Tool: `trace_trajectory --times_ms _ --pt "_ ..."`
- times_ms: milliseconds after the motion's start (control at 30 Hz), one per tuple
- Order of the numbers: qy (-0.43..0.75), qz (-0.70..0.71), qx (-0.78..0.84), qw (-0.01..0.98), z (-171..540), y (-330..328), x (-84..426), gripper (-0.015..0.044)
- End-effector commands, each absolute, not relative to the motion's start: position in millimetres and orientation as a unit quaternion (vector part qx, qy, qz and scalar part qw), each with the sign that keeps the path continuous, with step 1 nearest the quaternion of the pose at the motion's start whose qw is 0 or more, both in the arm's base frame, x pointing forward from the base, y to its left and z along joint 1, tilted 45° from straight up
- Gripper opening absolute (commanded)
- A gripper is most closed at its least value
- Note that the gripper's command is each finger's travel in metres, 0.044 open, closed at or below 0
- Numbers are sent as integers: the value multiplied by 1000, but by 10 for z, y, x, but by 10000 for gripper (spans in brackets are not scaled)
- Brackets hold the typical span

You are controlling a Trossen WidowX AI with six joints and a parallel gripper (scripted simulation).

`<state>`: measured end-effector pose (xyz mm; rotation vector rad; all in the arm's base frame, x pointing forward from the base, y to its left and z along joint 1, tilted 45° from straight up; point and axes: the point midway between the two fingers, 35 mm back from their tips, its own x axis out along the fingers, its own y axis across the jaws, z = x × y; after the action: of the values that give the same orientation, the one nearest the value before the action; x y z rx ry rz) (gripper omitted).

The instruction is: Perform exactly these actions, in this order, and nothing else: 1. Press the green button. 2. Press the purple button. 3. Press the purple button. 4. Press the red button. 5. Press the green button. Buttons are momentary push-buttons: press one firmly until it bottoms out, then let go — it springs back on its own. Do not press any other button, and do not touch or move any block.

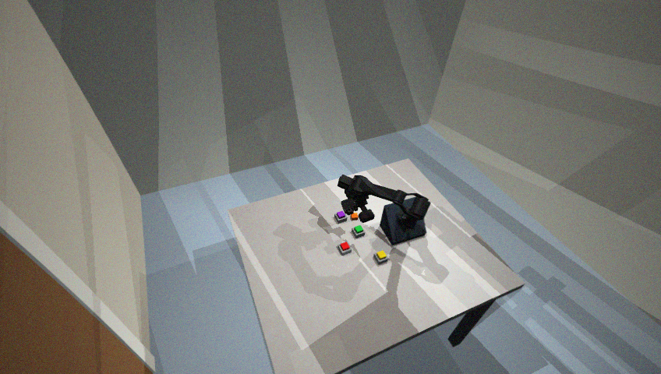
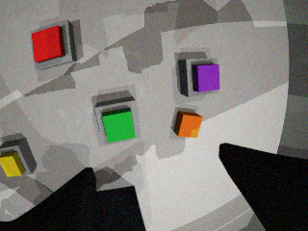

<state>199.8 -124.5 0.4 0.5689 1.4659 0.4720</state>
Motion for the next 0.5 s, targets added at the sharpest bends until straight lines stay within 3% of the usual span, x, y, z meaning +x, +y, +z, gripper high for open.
trace_trajectory --times_ms 0,200,467 --pt "624 239 294 684 98 -1095 1908 400" --pt "624 239 294 684 98 -1095 1908 400" --pt "623 240 294 684 -340 -662 1976 190"
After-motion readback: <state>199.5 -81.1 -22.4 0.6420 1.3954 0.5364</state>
